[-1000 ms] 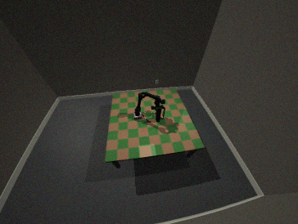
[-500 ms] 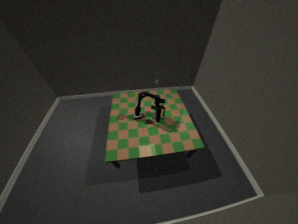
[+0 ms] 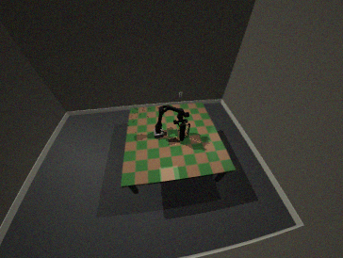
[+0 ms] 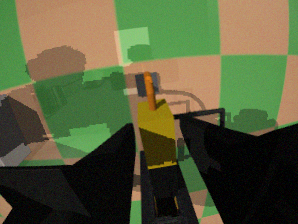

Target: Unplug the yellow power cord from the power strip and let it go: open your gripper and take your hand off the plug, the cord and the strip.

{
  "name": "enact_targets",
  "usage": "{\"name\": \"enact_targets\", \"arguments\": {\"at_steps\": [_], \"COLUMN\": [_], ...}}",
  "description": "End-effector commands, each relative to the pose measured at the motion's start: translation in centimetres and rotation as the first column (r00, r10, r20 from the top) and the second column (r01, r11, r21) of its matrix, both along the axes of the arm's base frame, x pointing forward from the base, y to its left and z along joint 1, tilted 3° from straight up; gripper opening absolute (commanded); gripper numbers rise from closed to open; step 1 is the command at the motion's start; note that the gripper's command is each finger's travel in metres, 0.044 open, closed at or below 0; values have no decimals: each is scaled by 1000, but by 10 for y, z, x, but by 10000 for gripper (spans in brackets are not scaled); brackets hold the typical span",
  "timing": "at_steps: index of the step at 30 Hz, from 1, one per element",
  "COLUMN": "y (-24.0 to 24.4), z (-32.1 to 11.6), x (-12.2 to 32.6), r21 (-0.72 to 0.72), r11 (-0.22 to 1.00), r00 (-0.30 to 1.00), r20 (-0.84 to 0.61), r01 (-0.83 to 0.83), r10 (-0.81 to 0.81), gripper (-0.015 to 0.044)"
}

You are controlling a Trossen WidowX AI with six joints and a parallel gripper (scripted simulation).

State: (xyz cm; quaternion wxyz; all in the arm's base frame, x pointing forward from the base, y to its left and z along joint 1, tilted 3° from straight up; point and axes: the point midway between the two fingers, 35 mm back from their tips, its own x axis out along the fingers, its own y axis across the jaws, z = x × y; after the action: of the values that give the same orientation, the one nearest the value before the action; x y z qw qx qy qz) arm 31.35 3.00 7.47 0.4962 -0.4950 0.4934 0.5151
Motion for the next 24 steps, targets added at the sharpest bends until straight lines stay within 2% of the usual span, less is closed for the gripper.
{"name": "enact_targets", "arguments": {"at_steps": [1,5,8,12,24], "y": [-1,2,21,57,60], "z": [0,0,5,13,13], "x": [0,0,1,-1,-1], "r21": [2,2,4,8,8], "r11": [1000,1000,1000,1000,1000], "r00": [1000,1000,1000,1000,1000], "r20": [1,1,1,1,0], "r01": [-5,-5,-5,-5,-5], "r10": [5,5,5,5,5], "gripper": [263,368,440,440,440]}}
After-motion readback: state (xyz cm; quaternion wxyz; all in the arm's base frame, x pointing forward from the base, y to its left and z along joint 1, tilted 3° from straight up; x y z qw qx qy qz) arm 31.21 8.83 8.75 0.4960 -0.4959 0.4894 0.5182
